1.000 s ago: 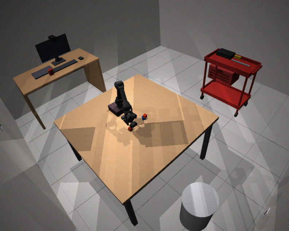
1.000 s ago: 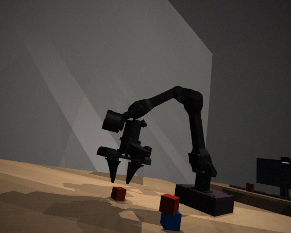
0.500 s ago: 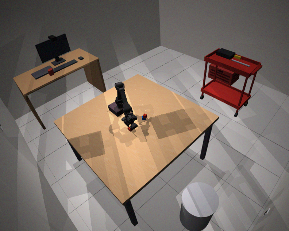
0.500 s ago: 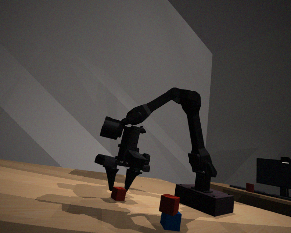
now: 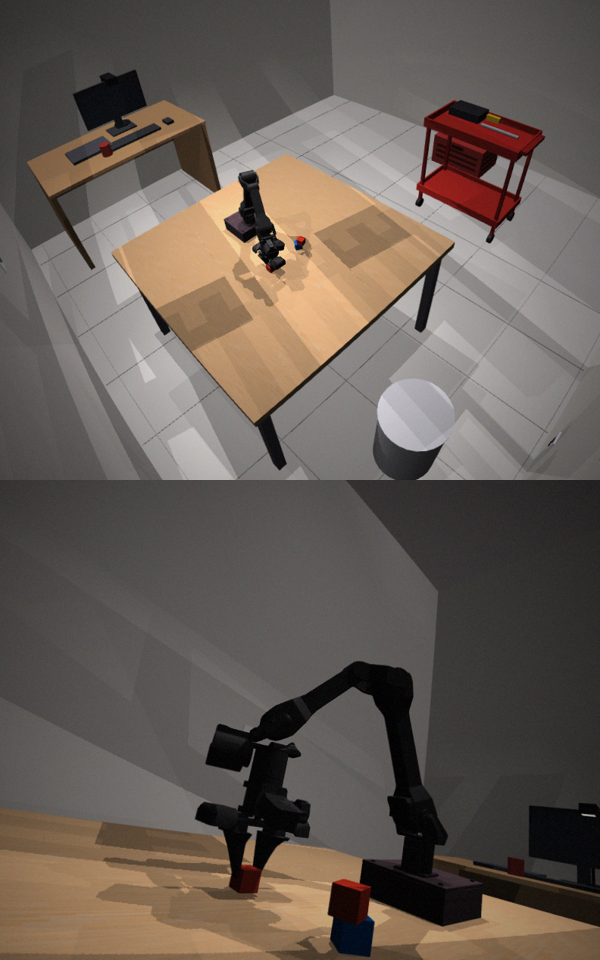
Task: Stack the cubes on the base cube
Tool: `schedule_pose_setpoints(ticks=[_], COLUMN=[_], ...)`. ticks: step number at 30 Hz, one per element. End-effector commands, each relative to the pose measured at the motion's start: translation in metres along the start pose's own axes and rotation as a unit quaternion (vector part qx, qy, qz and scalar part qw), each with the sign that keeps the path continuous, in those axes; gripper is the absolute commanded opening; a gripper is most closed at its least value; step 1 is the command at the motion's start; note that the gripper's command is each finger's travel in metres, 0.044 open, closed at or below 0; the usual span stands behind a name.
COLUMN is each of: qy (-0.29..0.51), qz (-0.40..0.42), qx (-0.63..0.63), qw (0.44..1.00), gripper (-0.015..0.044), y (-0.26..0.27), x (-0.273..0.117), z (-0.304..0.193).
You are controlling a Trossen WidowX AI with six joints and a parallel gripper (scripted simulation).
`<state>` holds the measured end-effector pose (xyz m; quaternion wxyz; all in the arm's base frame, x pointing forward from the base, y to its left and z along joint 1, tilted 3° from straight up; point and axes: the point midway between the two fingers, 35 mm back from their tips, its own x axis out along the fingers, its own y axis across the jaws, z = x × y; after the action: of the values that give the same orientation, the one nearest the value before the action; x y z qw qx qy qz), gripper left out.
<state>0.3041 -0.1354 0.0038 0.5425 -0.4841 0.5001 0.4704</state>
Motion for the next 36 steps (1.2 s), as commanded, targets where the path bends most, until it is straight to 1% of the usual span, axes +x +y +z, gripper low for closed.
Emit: schedule_pose_setpoints(ticks=[1,31,36], qy=[-0.001,-0.001,-0.001], qz=[-0.002,-0.002,-0.002], qx=[0.002,0.002,0.009], qw=[1.0,1.0,1.0], gripper=[0.0105,0.0105,0.0105], y=[-0.002,-0.001,-0.001], x=[-0.009,-0.103,-0.108], z=[0.0,0.0,0.002])
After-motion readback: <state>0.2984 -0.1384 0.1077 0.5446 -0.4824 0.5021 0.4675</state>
